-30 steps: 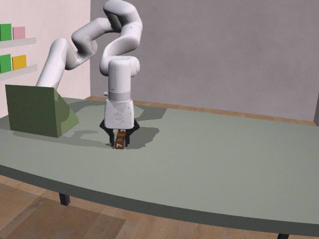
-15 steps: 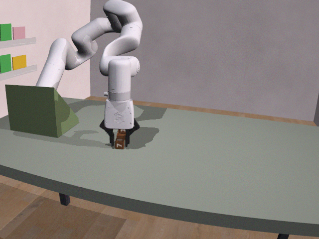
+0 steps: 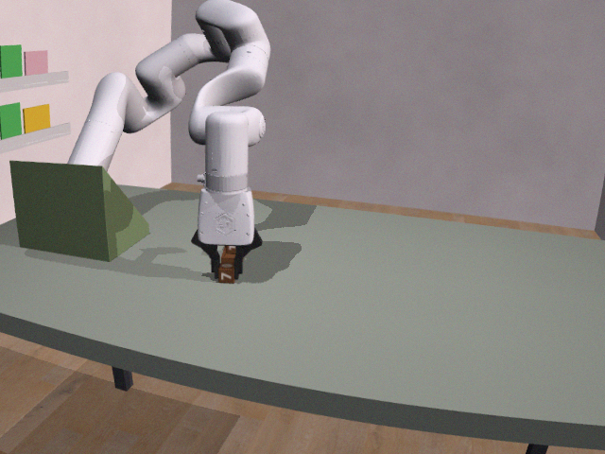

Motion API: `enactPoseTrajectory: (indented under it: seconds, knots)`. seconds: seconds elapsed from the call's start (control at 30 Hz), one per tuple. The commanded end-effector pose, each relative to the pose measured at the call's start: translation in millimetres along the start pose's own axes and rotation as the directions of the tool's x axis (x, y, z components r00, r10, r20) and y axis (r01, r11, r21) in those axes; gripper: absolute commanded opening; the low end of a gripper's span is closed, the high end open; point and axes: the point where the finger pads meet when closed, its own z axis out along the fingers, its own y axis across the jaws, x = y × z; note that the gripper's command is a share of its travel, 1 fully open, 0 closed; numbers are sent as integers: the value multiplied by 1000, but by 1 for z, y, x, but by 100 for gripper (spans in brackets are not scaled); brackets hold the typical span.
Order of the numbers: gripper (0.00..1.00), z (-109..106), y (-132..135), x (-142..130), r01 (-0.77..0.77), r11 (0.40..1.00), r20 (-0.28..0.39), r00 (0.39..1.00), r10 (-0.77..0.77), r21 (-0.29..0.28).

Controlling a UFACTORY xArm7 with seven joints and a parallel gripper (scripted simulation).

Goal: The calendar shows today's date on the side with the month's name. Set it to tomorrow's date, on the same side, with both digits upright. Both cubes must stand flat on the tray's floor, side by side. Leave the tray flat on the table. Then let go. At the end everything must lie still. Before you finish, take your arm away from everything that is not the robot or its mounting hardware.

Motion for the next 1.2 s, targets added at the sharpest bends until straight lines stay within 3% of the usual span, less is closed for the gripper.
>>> enactPoseTrajectory:
  seconds: [0.0, 0.9, 1.03, 1.17]
  knots:
    - [27, -2, 1, -1, 0, 1000, 4, 1000, 0, -3]
    - [27, -4, 1, -1, 0, 1000, 4, 1000, 0, -3]
    - [27, -17, 1, -1, 0, 1000, 4, 1000, 0, -3]
    - [27, -44, 1, -1, 0, 1000, 4, 1000, 0, -3]
